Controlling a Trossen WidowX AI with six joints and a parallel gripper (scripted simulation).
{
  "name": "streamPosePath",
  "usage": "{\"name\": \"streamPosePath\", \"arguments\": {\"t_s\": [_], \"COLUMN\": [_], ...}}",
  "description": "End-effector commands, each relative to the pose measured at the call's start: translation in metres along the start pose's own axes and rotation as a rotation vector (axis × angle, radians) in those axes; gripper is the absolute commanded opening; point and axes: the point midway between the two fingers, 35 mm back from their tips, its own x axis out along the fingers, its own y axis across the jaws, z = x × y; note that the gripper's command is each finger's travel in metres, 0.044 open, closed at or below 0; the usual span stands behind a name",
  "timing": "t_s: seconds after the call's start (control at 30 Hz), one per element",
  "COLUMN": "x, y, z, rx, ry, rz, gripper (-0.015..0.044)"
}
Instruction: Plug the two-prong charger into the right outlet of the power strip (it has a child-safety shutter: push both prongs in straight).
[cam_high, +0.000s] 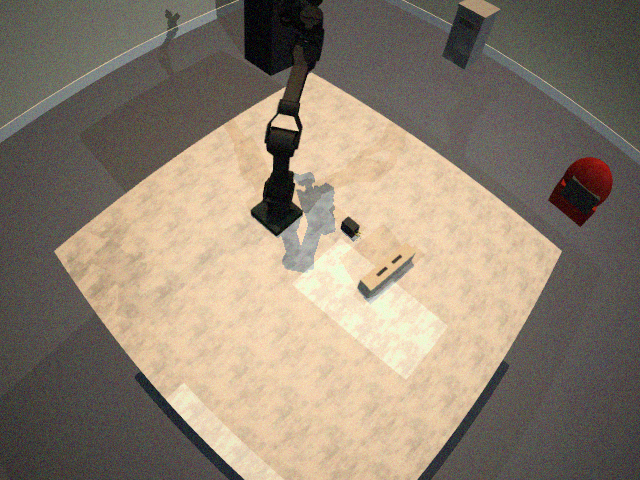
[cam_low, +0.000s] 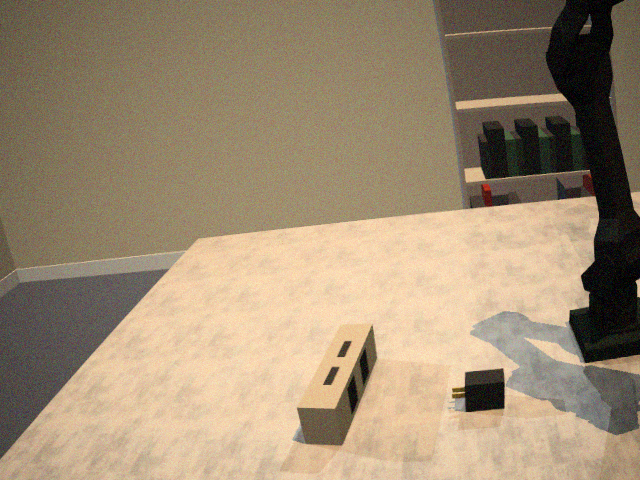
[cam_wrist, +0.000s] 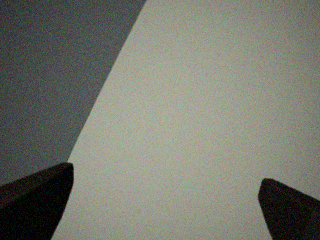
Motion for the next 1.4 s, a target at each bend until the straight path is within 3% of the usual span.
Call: {"name": "streamPosePath", "arguments": {"t_s": [0.0,0.63,1.37], "x": [0.000,-0.062,-0.191], "y": [-0.001,-0.076,-0.152], "z": [0.001,0.083,0.153], "rx": [0.000,-0.036,-0.031], "ry": [-0.003,-0.318,-0.678], "rz": [-0.002,-0.278,-0.647], "gripper": [0.0426,0.0440,0.0440]}}
